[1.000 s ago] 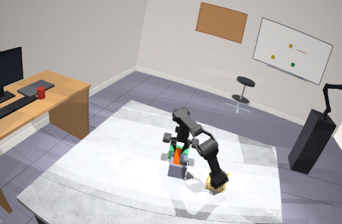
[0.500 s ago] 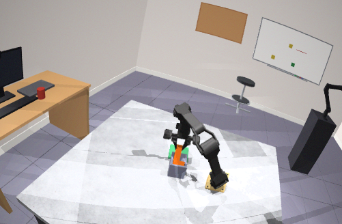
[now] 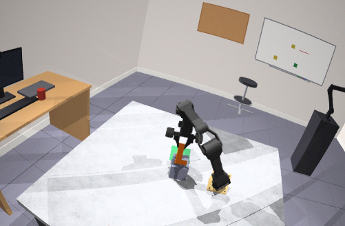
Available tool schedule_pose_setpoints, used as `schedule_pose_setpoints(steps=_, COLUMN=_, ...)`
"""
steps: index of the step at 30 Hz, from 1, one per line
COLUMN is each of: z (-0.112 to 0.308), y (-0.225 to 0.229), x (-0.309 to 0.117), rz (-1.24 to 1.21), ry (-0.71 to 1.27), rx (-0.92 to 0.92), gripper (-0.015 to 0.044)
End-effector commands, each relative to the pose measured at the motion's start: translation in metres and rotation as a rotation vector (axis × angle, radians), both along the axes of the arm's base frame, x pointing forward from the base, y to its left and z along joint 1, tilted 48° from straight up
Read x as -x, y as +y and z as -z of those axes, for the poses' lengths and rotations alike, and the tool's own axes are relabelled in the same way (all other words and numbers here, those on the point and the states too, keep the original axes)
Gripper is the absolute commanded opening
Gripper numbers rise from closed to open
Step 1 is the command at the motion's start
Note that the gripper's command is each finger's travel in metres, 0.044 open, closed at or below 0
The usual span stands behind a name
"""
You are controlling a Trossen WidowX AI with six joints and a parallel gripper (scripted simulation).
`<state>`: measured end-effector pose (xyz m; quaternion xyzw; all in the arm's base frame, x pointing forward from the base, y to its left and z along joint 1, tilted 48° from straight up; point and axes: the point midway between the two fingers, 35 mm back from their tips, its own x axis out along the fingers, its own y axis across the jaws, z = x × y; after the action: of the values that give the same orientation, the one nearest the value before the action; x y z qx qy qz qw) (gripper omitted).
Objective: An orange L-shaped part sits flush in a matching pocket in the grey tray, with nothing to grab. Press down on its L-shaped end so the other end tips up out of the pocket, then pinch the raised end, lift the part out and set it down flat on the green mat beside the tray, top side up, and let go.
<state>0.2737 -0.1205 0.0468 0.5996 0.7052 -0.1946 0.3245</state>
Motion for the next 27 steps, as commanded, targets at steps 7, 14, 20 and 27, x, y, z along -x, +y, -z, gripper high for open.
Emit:
schedule_pose_setpoints(steps=7, z=0.007, y=-0.010, x=-0.001, rz=-0.004, ry=0.005, rx=-0.003, gripper=0.0000)
schedule_pose_setpoints(steps=14, z=0.027, y=-0.028, x=-0.007, rz=-0.004, ry=0.004, rx=-0.001, gripper=0.0000)
schedule_pose_setpoints(steps=20, z=0.044, y=-0.044, x=-0.010, rz=-0.004, ry=0.004, rx=0.001, gripper=0.0000)
schedule_pose_setpoints(steps=27, z=0.063, y=-0.063, x=-0.014, rz=-0.004, ry=0.003, rx=0.003, gripper=0.0000)
